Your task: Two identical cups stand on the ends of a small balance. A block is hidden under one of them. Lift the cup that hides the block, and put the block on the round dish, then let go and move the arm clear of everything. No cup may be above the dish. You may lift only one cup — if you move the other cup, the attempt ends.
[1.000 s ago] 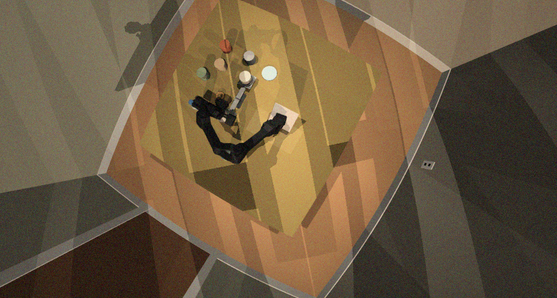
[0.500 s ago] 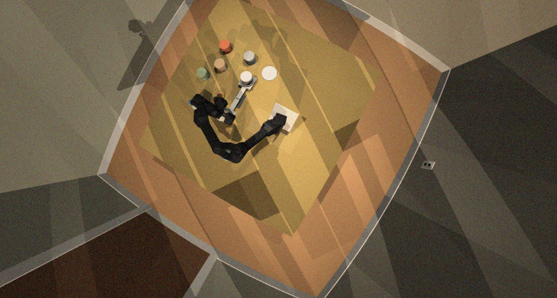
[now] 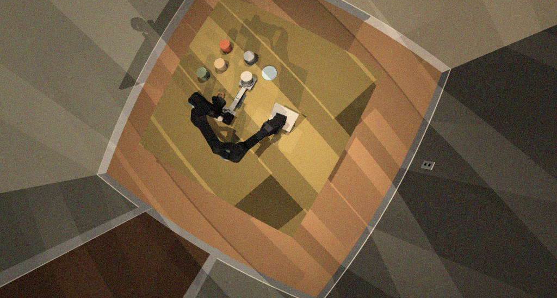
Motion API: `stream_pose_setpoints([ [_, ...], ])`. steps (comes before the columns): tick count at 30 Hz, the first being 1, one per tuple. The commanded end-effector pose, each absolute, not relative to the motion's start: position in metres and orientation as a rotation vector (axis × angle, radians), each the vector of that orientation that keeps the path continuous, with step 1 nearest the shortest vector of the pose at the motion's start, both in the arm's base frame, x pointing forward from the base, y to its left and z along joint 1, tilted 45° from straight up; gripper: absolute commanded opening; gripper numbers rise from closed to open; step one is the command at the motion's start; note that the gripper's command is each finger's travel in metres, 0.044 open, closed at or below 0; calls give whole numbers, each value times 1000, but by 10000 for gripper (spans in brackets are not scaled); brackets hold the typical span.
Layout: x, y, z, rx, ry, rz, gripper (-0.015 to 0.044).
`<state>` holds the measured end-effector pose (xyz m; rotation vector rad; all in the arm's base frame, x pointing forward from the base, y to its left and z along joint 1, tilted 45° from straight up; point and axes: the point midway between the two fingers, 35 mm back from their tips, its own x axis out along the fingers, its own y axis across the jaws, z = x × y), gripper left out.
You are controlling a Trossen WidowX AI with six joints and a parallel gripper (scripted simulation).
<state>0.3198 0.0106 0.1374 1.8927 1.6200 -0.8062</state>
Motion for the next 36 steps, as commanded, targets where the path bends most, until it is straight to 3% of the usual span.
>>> stream_pose_setpoints([
  [1,321,6,144,1897,1611,-792,0],
  [36,310,-23,178,1901,1617,-787,0],
])
